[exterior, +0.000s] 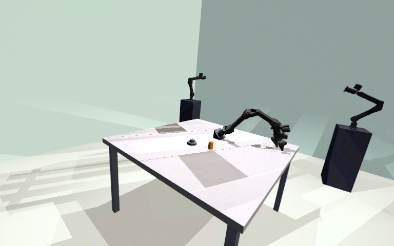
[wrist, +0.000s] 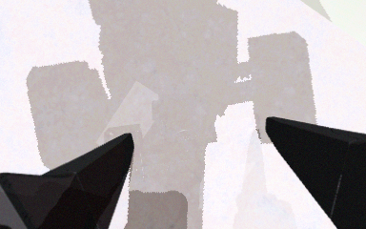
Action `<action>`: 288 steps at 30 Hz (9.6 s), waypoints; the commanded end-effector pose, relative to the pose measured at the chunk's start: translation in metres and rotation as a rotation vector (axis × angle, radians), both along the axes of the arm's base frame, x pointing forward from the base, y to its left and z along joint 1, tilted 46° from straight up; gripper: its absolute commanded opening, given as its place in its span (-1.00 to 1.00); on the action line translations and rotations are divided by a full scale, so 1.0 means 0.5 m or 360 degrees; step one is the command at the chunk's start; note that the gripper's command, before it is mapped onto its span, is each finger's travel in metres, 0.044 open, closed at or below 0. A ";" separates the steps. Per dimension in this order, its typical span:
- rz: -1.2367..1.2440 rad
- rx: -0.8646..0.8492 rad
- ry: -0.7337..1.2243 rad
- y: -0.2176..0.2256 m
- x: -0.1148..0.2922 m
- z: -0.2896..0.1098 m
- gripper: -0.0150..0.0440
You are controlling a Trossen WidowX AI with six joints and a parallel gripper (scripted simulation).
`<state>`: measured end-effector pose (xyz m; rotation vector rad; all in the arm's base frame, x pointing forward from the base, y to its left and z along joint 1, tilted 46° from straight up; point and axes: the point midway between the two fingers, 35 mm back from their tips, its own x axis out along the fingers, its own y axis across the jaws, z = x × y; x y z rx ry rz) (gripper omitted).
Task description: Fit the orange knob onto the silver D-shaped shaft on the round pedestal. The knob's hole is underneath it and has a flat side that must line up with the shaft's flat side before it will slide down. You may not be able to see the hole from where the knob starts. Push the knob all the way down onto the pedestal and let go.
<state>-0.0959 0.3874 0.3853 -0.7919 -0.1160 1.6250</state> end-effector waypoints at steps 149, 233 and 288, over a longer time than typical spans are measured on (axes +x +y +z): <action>-0.3156 0.0712 0.4423 -0.860 0.798 -0.547 -0.49; -0.1563 0.2861 0.3904 -1.059 0.631 -0.330 -0.49; -0.2242 0.2125 0.4259 -1.000 0.664 -0.377 -0.49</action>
